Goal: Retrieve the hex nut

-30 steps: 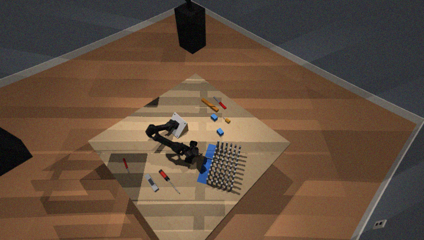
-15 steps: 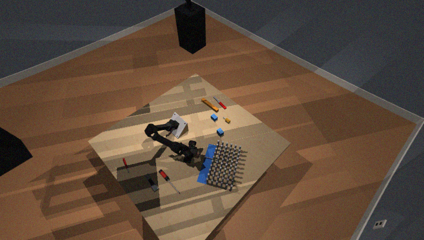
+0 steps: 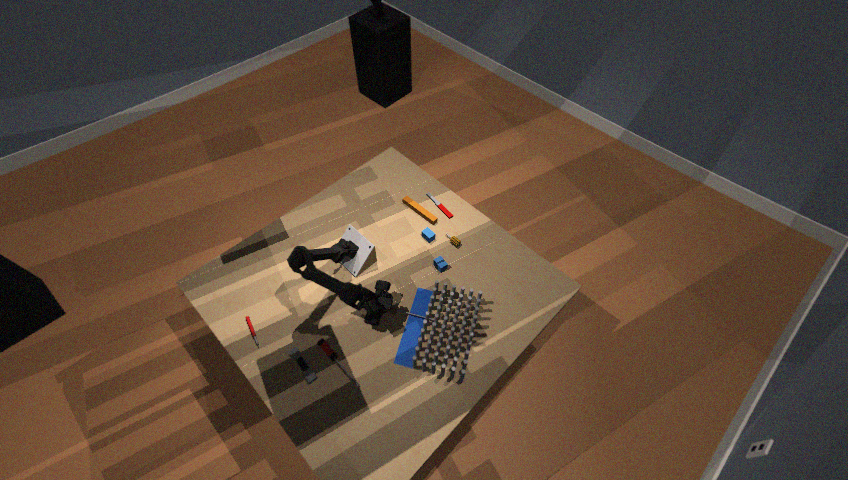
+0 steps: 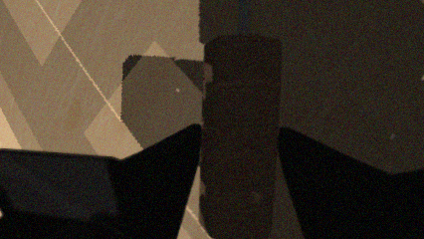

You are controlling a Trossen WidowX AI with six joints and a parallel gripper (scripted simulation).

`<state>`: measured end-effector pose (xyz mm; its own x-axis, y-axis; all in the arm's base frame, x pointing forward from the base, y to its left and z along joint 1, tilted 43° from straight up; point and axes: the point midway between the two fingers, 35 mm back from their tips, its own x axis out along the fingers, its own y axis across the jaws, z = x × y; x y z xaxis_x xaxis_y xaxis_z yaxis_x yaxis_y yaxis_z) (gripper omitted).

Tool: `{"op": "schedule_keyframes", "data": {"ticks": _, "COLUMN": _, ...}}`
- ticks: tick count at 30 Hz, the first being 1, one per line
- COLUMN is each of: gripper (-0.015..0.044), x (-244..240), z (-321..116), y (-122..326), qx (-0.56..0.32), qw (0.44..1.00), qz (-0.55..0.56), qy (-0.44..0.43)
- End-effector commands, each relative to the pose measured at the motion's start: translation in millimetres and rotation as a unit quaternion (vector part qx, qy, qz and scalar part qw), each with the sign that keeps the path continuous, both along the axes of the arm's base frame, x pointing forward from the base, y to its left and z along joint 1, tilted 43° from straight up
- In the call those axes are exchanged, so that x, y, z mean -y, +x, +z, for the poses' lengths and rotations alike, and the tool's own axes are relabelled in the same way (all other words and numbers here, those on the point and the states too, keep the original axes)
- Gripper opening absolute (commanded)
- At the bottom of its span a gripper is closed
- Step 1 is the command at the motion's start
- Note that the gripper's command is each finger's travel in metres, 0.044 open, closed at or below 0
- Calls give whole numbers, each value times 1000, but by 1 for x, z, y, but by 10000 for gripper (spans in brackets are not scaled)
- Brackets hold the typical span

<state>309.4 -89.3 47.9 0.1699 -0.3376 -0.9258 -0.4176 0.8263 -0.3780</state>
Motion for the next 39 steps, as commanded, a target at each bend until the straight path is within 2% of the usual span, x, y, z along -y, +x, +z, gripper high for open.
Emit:
{"op": "schedule_keyframes", "data": {"ticks": 1, "gripper": 0, "x": 0, "z": 1, "y": -3, "qx": -1, "qw": 1000, "qz": 2, "qy": 2}}
{"op": "schedule_keyframes", "data": {"ticks": 39, "gripper": 0, "x": 8, "z": 9, "y": -25, "qx": -1, "qw": 1000, "qz": 2, "qy": 1}}
